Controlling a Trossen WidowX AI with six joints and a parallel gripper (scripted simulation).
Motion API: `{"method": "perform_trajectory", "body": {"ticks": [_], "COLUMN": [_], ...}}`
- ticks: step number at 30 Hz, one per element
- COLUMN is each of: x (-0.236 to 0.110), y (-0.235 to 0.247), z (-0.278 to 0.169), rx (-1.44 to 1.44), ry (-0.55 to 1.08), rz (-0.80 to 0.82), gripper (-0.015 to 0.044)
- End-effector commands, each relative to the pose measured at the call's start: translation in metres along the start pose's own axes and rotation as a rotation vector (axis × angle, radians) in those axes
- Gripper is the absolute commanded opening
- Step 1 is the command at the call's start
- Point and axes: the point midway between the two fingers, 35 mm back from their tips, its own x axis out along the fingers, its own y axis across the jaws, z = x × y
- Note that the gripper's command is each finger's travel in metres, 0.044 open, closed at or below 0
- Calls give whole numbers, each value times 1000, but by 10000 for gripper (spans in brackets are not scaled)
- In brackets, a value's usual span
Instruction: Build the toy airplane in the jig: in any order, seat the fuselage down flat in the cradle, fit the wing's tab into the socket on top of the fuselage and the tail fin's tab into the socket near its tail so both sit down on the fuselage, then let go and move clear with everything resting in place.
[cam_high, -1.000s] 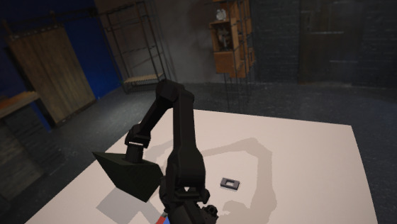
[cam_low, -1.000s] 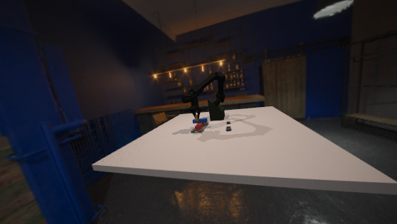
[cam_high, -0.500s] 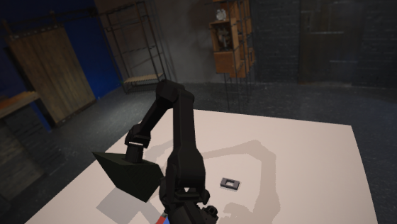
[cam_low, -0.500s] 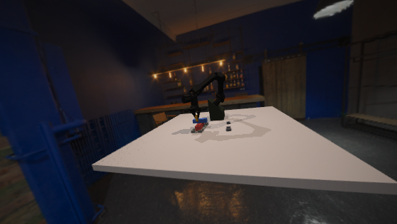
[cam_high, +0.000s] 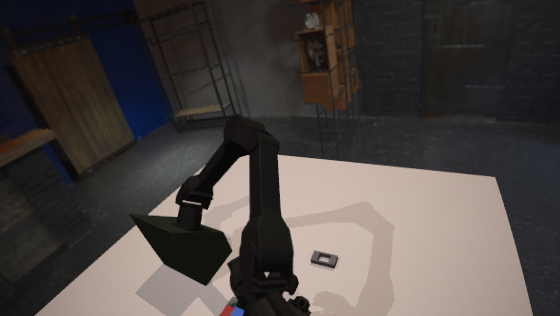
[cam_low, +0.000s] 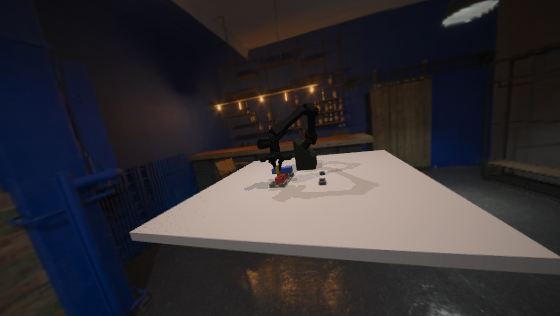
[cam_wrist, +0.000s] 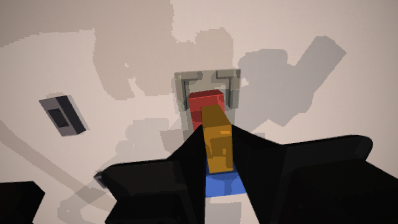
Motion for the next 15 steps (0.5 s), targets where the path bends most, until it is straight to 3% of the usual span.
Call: {"method": "perform_trajectory", "body": {"ticks": [1,15], "x": [8,19], "y": [0,1], "z": [-3,-3], "rx": [10,10], "ry": [5,5], "rz": [10,11], "gripper": [65,65]}}
